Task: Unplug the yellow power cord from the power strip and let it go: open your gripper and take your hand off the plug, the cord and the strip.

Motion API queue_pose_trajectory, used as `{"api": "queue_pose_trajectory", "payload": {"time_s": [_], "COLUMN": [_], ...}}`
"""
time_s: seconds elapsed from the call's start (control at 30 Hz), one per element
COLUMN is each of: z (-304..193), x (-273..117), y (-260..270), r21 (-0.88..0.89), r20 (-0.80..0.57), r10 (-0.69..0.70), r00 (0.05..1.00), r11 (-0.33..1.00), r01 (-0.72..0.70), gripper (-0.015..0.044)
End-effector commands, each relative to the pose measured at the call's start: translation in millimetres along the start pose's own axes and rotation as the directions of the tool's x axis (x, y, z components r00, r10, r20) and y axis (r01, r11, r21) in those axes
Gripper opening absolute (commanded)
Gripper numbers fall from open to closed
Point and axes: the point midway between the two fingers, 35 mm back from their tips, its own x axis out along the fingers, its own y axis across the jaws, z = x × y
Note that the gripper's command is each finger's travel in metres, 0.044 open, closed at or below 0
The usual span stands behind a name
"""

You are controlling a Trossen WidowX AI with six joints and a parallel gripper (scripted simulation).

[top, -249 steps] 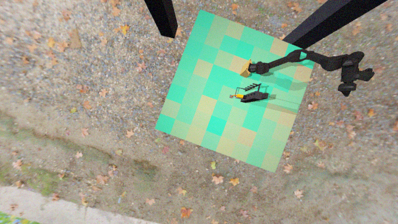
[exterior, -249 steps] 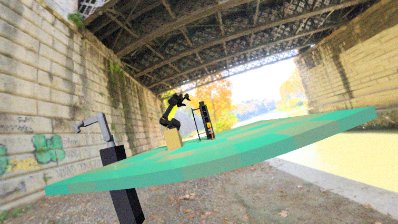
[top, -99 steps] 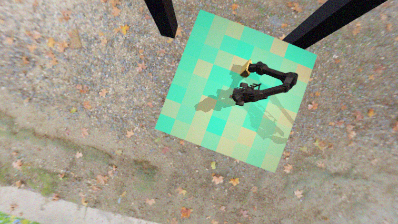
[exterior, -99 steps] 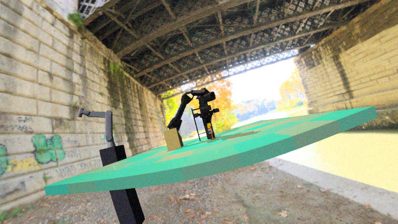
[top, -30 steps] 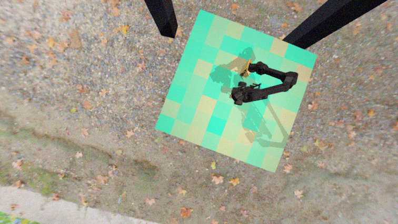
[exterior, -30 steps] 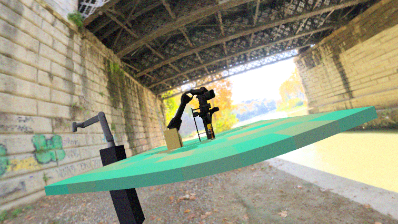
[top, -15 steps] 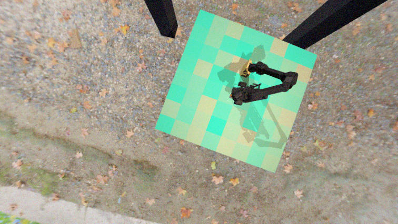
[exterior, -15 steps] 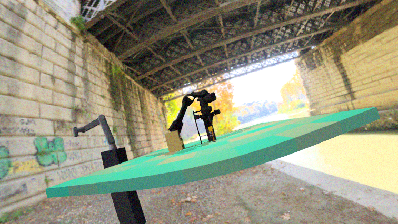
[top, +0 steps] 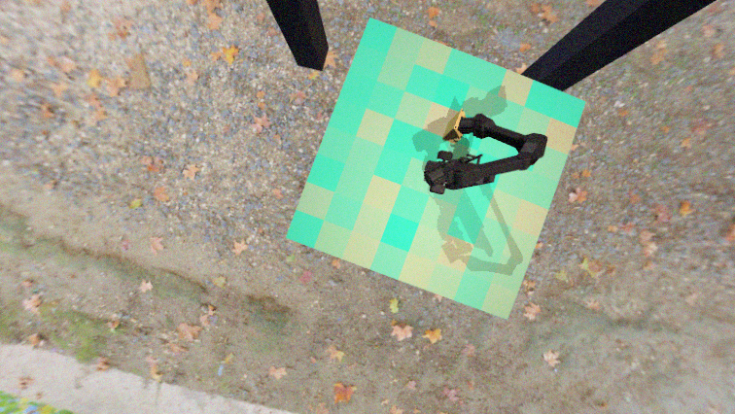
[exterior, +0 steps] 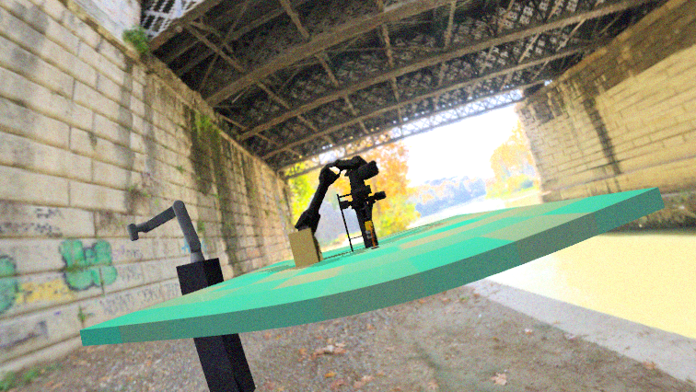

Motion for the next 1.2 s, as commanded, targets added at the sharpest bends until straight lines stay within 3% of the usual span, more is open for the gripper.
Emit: {"api": "queue_pose_trajectory", "payload": {"time_s": [0.0, 0.47, 0.63, 1.17], "z": [-0.6, 17.4, 58.1, 58.1], "x": [-0.2, -4.7, -12.8, -12.8], "y": [0.2, 1.4, -0.1, -0.1], "r21": [-0.003, -0.002, -0.003, -0.003], "r20": [0.005, 0.007, 0.009, 0.009], "r10": [0.005, 0.006, 0.006, 0.006], "r00": [1.0, 1.0, 1.0, 1.0], "r11": [1.0, 1.0, 1.0, 1.0], "r01": [-0.005, -0.006, -0.006, -0.006], "gripper": [0.0079, 0.044, 0.044, 0.044]}}
